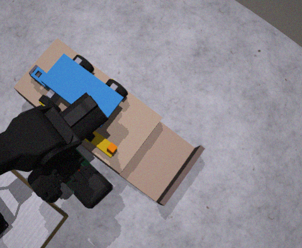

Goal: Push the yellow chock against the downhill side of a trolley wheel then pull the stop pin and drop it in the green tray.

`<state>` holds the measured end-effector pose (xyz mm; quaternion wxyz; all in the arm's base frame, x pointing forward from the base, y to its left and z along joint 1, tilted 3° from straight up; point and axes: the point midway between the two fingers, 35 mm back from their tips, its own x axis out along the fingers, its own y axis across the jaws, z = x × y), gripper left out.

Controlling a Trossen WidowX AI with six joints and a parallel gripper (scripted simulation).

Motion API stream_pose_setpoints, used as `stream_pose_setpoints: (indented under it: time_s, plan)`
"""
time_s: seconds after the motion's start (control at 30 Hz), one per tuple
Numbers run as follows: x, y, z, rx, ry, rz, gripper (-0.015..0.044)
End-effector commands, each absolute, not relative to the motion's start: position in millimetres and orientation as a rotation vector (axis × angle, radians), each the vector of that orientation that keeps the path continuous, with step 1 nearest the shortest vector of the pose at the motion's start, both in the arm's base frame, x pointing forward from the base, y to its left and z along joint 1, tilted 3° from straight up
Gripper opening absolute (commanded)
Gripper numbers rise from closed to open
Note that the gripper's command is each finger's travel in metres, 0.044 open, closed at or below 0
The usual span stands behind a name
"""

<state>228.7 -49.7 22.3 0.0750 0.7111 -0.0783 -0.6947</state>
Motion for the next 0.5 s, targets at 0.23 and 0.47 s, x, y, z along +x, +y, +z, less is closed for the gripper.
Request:
stream_pose_setpoints:
  time_s: [0.23,0.47]
  plan:
    - [228.2,-44.4,16.8,2.131,-0.243,-2.088,0.019]
    - [228.1,-41.4,13.8,2.131,-0.243,-2.088,0.019]
